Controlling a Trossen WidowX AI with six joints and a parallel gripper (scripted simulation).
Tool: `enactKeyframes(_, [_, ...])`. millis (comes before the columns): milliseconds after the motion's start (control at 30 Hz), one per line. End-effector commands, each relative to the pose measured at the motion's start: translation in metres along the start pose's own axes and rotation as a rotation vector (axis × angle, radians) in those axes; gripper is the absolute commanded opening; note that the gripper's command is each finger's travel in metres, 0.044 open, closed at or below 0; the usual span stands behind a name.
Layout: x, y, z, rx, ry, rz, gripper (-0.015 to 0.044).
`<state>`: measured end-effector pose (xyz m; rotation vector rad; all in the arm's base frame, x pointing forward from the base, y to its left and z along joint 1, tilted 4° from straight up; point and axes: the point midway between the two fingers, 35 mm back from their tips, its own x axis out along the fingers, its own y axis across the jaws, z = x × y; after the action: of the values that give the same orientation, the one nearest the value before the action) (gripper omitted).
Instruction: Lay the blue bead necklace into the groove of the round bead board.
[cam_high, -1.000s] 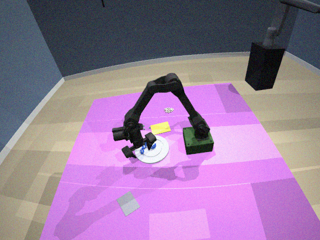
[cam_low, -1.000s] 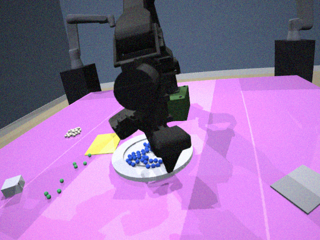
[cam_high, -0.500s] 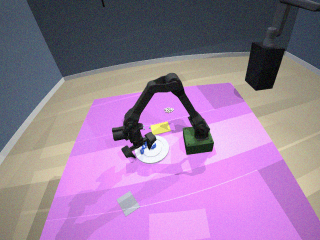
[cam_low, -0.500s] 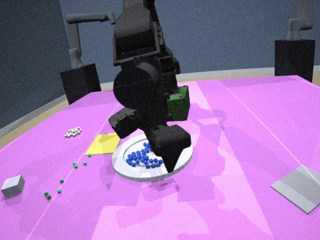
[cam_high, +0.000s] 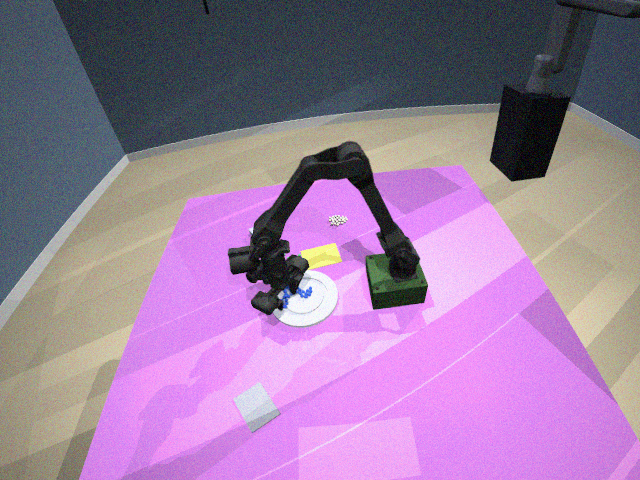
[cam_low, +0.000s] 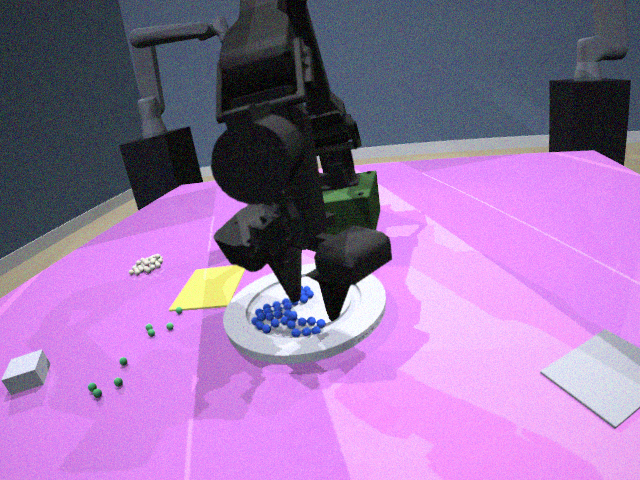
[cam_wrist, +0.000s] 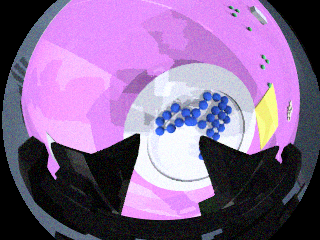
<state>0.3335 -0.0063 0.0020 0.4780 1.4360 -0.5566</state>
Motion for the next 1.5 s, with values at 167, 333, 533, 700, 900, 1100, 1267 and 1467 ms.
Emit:
enactKeyframes(167, [-0.016,-0.046,-0.013,-1.001,0.007,-0.004,0.012])
enactKeyframes(333, [-0.02,-0.06,-0.018,-1.244,0.008,-0.004,0.012])
enactKeyframes(533, [-0.023,-0.07,-0.022,-1.531,0.01,-0.004,0.012])
enactKeyframes(700, [-0.024,-0.077,-0.026,-1.758,0.012,-0.003,0.012])
enactKeyframes(900, [-0.024,-0.078,-0.026,-1.775,0.012,-0.003,0.012])
enactKeyframes(1100, [-0.024,-0.078,-0.026,-1.775,0.012,-0.003,0.012])
enactKeyframes(1267, [-0.024,-0.078,-0.026,-1.775,0.012,-0.003,0.012])
enactKeyframes(1467, [-0.013,-0.078,-0.026,-1.775,0.012,-0.003,0.012])
